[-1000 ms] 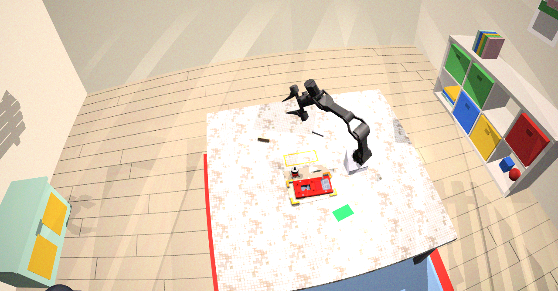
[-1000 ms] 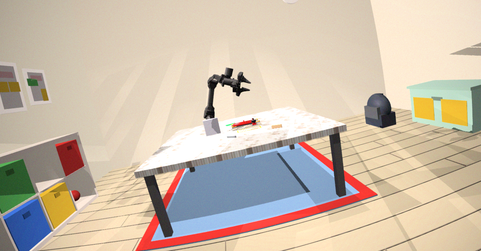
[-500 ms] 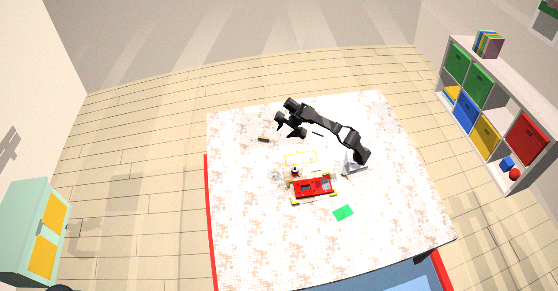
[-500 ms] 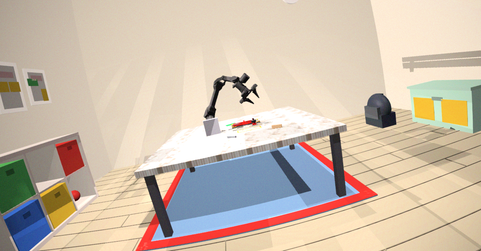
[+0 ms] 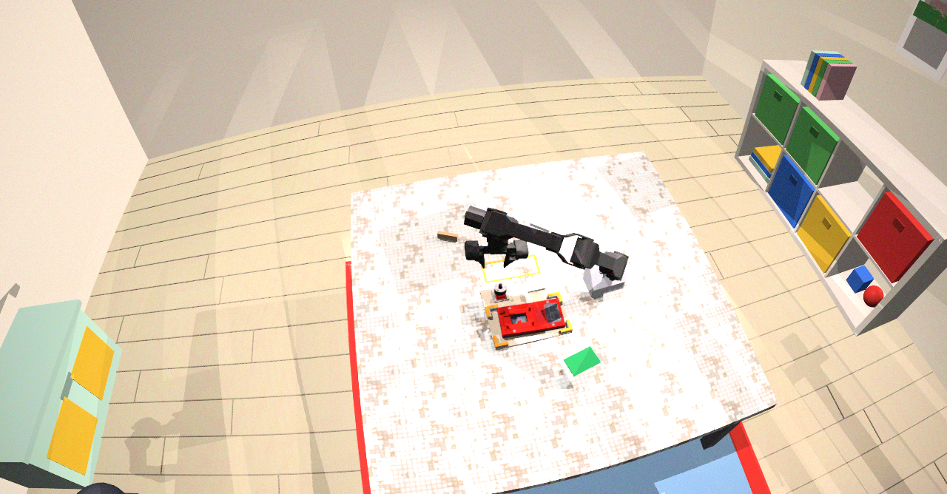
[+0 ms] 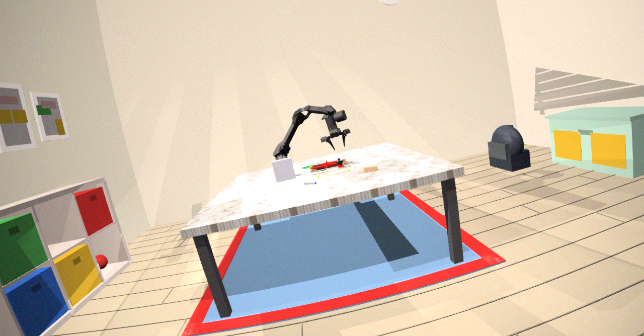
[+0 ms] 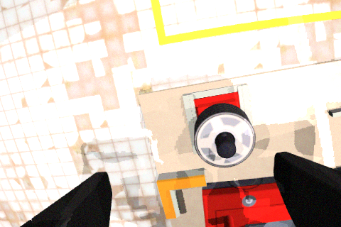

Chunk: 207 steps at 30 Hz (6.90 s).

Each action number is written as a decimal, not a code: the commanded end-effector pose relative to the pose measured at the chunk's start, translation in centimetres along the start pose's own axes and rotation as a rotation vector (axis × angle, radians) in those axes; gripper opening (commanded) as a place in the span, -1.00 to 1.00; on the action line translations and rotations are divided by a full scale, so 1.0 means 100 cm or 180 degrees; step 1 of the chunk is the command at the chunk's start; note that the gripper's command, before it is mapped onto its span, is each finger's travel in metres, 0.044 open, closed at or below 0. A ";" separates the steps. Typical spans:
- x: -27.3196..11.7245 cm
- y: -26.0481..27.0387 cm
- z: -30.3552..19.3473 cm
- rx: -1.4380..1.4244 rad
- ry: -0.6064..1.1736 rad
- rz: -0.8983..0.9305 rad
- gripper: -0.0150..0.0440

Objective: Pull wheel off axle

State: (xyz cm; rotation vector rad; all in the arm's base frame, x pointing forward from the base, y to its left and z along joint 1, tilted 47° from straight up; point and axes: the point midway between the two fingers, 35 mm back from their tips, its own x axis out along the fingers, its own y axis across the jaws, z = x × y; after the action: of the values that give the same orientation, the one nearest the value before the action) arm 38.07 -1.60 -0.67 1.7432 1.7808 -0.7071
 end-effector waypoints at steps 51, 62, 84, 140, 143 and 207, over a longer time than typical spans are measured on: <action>0.079 -0.023 -0.025 -0.0281 0.0050 -0.0405 -0.49; 0.075 -0.023 -0.025 -0.0279 0.0050 -0.0403 -0.49; 0.068 -0.021 -0.025 -0.0274 0.0051 -0.0399 -0.49; 0.050 -0.019 -0.024 -0.0262 0.0055 -0.0390 -0.49; 0.049 -0.019 -0.024 -0.0262 0.0056 -0.0389 -0.49; 0.032 -0.066 0.087 -0.0256 0.0034 -0.0387 -0.49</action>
State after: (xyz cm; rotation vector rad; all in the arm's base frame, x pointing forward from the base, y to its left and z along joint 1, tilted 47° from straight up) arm 31.63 -6.27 -8.53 1.5916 1.9083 -0.6649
